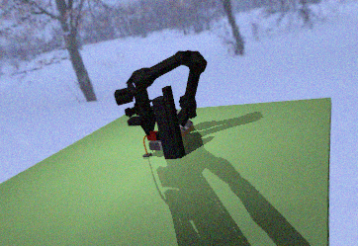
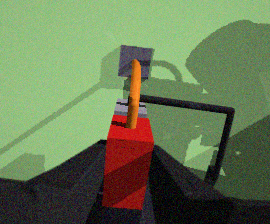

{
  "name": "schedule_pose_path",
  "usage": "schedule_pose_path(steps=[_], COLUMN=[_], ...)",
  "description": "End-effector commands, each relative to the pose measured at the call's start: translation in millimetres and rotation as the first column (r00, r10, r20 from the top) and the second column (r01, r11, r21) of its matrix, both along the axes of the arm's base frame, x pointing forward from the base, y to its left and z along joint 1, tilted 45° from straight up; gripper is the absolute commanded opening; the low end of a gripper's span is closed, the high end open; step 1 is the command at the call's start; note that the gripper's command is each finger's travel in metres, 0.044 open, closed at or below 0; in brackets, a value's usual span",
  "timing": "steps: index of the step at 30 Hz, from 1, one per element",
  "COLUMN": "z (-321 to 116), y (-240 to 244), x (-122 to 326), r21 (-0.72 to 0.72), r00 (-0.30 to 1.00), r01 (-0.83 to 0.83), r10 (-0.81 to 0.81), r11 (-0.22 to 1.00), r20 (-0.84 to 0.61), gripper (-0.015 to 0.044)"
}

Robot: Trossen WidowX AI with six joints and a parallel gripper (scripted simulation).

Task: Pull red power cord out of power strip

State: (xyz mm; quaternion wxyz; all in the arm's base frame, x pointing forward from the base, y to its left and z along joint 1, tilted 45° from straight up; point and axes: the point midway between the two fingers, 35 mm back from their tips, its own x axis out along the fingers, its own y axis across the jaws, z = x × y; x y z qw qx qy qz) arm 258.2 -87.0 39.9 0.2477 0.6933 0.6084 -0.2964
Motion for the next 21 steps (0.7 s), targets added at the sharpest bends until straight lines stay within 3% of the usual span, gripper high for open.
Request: schedule_pose_path(steps=[1, 21], z=[-3.1, -23.9], y=[-4.3, -29.3], x=[-0.1, -2.7], r21=[-0.002, -0.005], r00=[1.0, 1.0], r01=[0.001, 0.002], r10=[-0.001, -0.002], r11=[1.0, 1.0], r20=[0.001, 0.0], gripper=[0.0, 0.0])
